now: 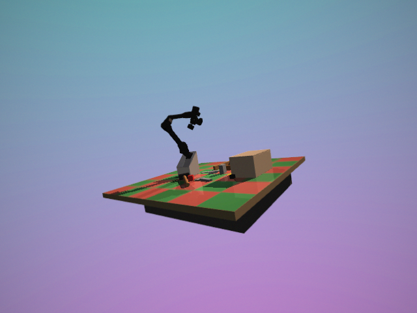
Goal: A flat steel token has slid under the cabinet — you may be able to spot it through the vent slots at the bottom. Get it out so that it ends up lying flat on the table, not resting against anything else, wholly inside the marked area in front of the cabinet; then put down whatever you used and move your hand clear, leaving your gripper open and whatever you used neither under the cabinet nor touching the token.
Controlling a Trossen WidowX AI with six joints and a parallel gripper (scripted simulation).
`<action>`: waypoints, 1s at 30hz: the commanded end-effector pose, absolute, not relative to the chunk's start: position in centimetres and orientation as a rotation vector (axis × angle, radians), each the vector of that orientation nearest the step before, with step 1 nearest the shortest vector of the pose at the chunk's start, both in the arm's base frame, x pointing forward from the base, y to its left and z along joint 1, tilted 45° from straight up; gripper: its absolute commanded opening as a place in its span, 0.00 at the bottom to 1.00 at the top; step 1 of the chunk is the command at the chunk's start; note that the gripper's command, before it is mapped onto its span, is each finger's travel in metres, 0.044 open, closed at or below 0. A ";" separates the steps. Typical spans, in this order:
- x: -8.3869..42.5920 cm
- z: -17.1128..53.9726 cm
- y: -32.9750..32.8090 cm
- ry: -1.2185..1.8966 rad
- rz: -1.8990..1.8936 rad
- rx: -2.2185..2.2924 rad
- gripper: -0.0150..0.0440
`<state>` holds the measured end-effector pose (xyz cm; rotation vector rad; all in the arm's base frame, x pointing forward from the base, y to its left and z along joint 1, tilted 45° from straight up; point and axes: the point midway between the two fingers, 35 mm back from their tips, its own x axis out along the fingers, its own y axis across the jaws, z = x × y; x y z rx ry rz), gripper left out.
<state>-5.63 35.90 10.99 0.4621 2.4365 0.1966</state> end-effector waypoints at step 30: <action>23.0 4.3 23.7 1.467 0.151 0.270 0.25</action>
